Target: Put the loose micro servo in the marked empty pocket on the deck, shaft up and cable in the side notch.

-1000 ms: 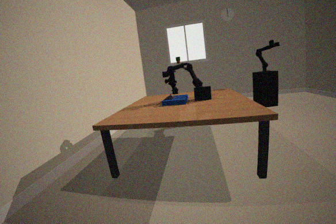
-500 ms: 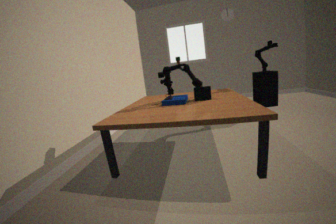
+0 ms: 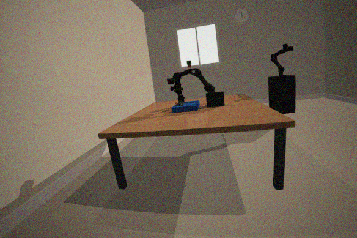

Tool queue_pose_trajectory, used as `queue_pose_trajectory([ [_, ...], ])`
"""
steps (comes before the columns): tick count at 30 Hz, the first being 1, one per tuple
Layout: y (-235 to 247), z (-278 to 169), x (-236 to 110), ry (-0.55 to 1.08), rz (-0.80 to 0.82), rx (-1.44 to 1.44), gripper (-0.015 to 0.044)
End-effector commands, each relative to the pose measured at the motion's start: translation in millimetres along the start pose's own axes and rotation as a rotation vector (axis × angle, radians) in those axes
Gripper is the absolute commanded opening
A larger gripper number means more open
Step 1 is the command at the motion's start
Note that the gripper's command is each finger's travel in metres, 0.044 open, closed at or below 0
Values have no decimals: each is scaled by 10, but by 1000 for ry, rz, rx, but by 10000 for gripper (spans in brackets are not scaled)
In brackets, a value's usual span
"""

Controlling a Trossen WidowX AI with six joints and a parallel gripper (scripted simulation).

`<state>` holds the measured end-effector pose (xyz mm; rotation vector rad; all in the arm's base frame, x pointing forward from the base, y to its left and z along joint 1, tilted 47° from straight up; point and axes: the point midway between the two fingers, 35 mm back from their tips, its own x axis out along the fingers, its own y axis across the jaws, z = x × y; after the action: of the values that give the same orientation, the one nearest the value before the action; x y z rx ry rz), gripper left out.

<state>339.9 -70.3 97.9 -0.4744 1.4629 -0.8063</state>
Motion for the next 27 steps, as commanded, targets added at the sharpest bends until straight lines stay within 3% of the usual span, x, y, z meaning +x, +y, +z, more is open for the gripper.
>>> queue_pose_trajectory([
  [1, 4, -1, 24, -3, -4, -10, 0],
  [27, 2, -1, 184, -3, -5, -9, 0],
])
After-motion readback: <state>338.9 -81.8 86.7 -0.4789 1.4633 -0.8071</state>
